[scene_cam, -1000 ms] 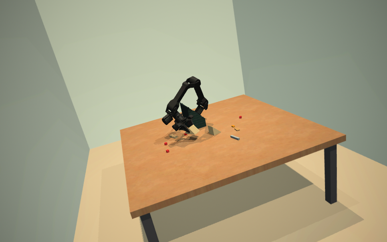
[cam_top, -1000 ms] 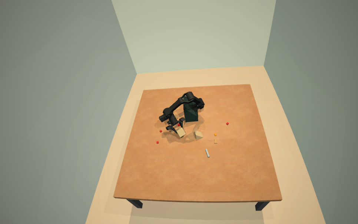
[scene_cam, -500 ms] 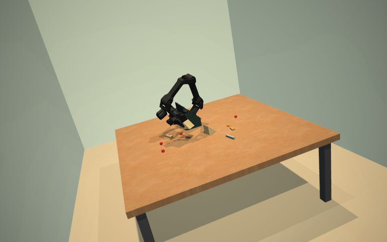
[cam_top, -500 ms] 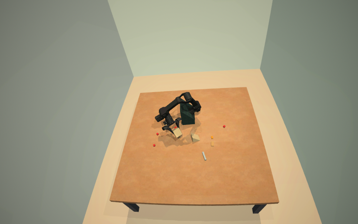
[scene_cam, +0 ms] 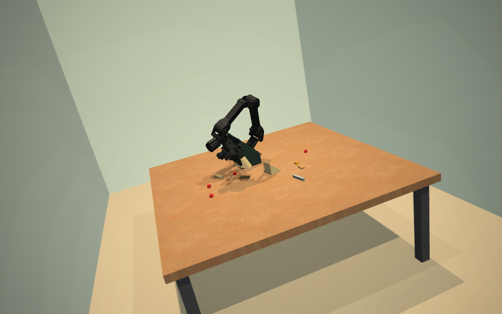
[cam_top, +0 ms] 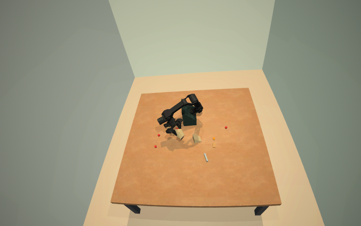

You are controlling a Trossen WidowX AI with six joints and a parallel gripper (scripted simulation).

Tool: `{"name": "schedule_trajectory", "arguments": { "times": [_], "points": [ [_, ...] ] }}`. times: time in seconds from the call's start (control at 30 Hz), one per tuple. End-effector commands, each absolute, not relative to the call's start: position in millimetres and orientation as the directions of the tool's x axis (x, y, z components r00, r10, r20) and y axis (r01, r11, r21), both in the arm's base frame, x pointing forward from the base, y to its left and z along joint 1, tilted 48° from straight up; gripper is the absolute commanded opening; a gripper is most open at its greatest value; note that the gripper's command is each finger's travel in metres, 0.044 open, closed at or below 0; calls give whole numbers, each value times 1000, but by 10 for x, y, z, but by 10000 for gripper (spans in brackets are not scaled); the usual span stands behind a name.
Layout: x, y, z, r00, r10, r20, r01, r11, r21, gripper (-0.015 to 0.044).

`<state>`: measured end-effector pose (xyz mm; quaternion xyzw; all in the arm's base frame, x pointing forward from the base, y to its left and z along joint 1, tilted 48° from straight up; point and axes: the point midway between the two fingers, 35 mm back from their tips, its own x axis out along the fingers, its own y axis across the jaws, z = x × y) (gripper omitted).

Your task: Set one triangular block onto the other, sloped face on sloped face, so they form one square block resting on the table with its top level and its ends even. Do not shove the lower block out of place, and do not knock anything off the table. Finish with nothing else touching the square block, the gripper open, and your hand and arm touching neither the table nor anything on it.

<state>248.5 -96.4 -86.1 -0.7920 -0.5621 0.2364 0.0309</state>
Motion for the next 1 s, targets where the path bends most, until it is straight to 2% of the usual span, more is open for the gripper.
{"name": "schedule_trajectory", "arguments": {
  "times": [0.0, 0.4, 0.77, 0.97],
  "points": [
    [2516, -967, -833, 200, 898, -392, 926, -304, -224, 0],
    [2571, -968, -793, 33, 838, -545, 999, -40, -1, 0],
    [2654, -1009, -735, -84, 729, -679, 959, 244, 144, 0],
    [2660, -1012, -731, -89, 722, -687, 953, 261, 151, 0]
  ]
}}
